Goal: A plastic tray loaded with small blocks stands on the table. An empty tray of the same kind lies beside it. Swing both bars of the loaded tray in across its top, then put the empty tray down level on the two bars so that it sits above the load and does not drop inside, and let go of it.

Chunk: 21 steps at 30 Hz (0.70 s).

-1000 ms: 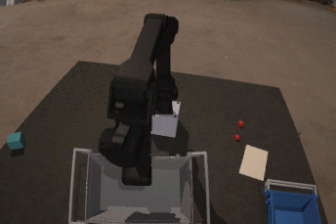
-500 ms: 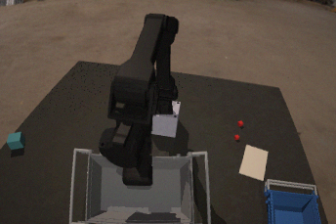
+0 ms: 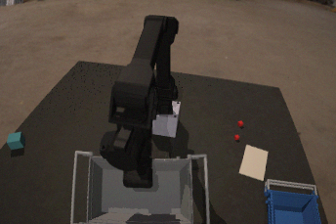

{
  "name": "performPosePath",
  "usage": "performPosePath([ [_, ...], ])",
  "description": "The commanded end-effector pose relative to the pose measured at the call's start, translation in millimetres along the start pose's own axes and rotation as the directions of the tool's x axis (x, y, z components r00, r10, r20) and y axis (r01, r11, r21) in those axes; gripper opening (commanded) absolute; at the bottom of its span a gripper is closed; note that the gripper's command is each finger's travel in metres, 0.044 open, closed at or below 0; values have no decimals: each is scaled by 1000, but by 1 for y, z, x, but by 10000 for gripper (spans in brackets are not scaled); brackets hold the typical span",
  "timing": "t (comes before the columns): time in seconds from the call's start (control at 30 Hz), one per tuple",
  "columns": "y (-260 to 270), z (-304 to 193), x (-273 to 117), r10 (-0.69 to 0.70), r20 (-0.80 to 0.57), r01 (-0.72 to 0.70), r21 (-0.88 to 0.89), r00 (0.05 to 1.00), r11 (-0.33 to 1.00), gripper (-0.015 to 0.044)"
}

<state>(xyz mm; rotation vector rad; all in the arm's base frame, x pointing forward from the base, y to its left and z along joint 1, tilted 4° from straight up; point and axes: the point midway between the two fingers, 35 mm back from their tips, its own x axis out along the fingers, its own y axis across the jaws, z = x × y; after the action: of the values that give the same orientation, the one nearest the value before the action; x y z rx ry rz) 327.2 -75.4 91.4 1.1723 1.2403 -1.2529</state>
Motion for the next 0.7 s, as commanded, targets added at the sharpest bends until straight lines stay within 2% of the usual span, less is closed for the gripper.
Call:
performPosePath([
  [0.0, 2, 0, 6, 14, -2, -14, -2, 1000, 1000, 0],
  [0.67, -1, 0, 37, 13, -2, -13, -2, 1000, 1000, 0],
])
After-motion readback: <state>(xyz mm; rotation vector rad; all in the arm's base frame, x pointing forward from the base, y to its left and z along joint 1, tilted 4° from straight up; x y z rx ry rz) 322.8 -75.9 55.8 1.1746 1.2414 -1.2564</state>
